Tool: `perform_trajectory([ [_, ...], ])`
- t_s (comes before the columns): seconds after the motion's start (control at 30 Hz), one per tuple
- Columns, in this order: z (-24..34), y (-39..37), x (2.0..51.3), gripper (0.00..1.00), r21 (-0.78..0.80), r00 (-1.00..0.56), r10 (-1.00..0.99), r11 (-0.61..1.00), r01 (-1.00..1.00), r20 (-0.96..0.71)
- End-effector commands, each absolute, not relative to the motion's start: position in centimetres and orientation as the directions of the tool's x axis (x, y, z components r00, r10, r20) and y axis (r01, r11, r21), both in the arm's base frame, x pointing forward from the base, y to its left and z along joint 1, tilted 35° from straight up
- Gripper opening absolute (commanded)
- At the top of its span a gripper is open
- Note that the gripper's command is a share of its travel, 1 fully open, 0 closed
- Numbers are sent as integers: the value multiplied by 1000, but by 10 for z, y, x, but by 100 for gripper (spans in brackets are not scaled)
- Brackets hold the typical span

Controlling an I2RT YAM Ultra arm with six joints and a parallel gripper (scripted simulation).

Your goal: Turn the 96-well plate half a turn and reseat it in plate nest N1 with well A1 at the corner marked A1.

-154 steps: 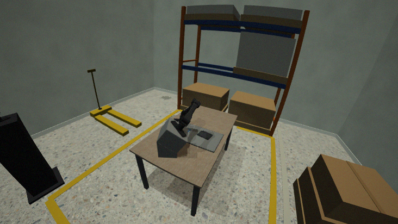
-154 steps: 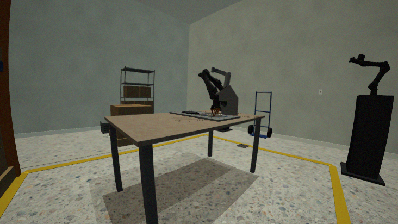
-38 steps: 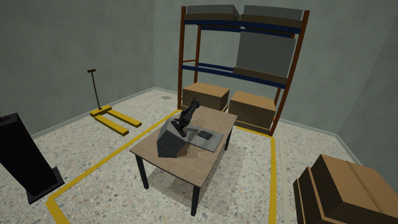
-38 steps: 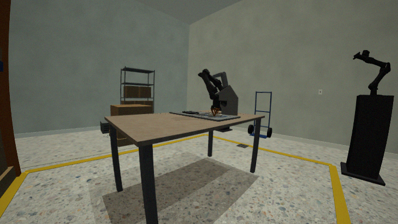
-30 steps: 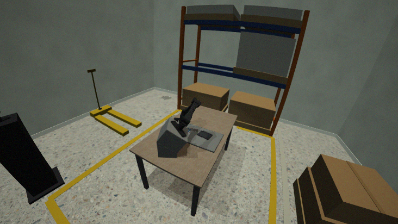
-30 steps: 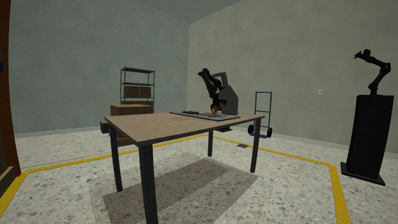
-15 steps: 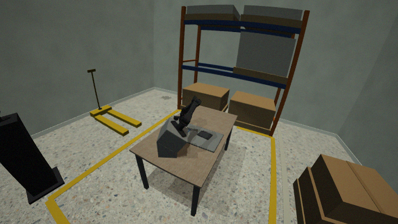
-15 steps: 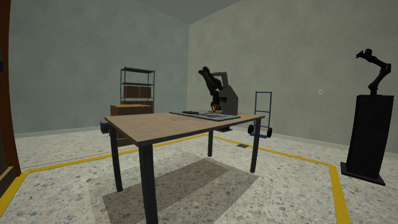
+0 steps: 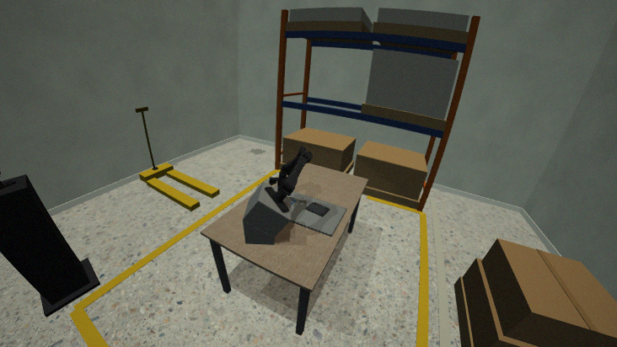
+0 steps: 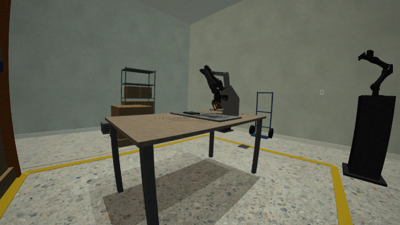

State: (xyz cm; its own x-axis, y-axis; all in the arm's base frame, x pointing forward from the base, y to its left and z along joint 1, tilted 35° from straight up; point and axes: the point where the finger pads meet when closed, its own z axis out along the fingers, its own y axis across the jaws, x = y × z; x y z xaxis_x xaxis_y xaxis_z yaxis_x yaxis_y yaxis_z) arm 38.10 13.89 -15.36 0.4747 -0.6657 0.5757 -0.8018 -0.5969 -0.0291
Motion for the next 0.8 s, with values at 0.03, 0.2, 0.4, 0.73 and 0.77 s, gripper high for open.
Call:
perform_trajectory([
  [0.03,-146,149,378,0,-34,482,-662,-608,-793,574],
  [0.2,-139,153,374,0,-34,482,-662,-608,-793,574],
  [0.4,-134,156,372,0,-34,482,-662,-608,-793,574],
  [0.73,-134,156,372,0,-34,482,-662,-608,-793,574],
  [0.77,-134,156,372,0,-34,482,-662,-608,-793,574],
])
